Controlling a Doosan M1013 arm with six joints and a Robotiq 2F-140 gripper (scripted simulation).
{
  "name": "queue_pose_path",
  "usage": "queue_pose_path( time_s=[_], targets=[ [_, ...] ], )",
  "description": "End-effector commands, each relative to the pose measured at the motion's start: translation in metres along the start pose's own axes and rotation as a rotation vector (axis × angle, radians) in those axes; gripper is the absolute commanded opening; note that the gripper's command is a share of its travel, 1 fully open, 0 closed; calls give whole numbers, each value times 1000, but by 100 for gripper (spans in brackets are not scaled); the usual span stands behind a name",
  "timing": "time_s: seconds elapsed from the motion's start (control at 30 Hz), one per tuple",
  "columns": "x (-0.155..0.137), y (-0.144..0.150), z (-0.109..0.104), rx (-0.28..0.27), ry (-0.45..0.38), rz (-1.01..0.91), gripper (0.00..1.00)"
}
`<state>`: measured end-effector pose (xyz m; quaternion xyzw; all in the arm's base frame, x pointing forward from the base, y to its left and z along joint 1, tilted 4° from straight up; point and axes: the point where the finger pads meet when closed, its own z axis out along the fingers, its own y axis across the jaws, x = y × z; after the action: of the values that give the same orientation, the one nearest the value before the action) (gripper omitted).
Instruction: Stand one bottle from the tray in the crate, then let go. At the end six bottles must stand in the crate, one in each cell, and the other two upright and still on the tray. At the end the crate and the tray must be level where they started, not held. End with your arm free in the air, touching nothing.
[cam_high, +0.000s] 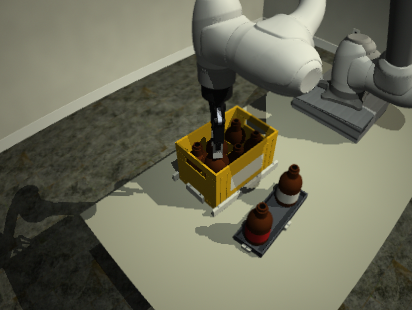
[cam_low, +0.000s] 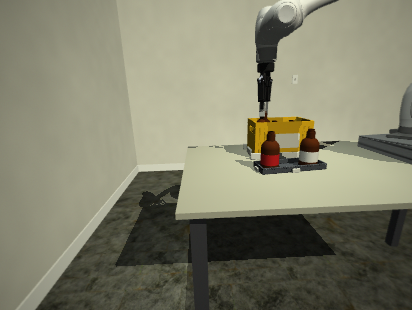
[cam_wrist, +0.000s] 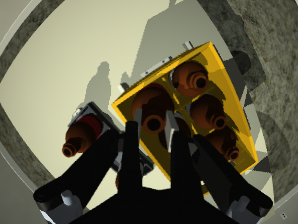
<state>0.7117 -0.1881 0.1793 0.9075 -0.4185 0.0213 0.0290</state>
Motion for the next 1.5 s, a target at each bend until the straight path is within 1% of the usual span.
queue_pose_path(
  time_s=[0.0, 0.7, 1.47],
  targets=[
    [0, 0, 0, 0, 0, 0, 0],
    [0, 0, 3, 0, 0, 0, 0],
    [0, 0, 24, 0, 0, 0, 0]
  ],
)
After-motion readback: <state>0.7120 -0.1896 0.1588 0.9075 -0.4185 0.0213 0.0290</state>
